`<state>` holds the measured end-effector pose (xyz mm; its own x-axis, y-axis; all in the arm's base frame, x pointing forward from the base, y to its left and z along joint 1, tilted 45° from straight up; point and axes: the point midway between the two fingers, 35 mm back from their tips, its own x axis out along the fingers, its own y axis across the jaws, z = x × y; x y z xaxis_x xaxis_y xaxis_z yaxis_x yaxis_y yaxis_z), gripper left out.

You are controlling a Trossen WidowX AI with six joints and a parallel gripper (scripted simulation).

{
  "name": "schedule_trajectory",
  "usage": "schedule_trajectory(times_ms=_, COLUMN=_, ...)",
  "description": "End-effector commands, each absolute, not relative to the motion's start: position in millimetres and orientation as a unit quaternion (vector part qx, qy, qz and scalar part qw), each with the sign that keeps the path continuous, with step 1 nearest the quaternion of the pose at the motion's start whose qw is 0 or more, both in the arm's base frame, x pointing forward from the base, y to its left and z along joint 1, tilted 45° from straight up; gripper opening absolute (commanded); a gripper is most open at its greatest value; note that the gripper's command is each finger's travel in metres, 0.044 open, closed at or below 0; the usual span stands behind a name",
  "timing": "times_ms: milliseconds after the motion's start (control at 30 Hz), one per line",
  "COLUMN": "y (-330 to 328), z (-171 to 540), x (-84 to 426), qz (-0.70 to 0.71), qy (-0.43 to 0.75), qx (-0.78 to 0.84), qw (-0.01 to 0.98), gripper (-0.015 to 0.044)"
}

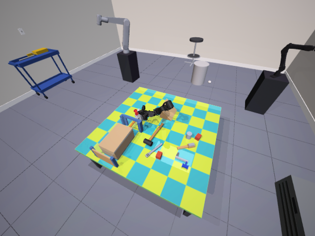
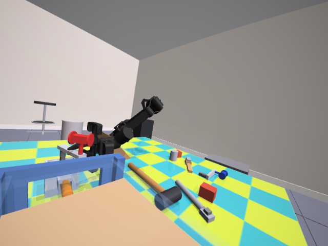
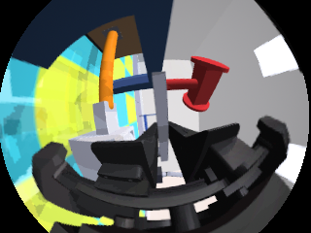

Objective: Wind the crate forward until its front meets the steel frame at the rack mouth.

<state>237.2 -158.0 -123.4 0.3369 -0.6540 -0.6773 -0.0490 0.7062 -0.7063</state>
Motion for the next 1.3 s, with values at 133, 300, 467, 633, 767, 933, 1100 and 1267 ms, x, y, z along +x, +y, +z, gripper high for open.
schedule_trajectory(times_ms=133, y=-156, z=-122, x=232, qz=-0.210, qy=0.537, qx=-0.326, qw=0.749, gripper=0.0000)
schedule_trajectory(times_ms=300, y=-154, z=-124, x=231, qz=-0.209, qy=0.535, qx=-0.327, qw=0.751, gripper=0.0000)
schedule_trajectory(times_ms=467, y=-152, z=-126, x=230, qz=-0.207, qy=0.532, qx=-0.327, qw=0.753, gripper=0.0000)
schedule_trajectory(times_ms=633, y=-150, z=-128, x=229, qz=-0.206, qy=0.530, qx=-0.328, qw=0.754, gripper=0.0000)
schedule_trajectory(times_ms=767, y=-149, z=-129, x=229, qz=-0.204, qy=0.530, qx=-0.328, qw=0.755, gripper=0.0000)
schedule_trajectory(times_ms=933, y=-148, z=-130, x=229, qz=-0.198, qy=0.531, qx=-0.328, qw=0.756, gripper=0.0000)
schedule_trajectory(times_ms=1100, y=-148, z=-131, x=229, qz=-0.198, qy=0.531, qx=-0.328, qw=0.756, gripper=0.0000)
schedule_trajectory(times_ms=1267, y=-148, z=-131, x=229, qz=-0.198, qy=0.531, qx=-0.328, qw=0.756, gripper=0.0000)
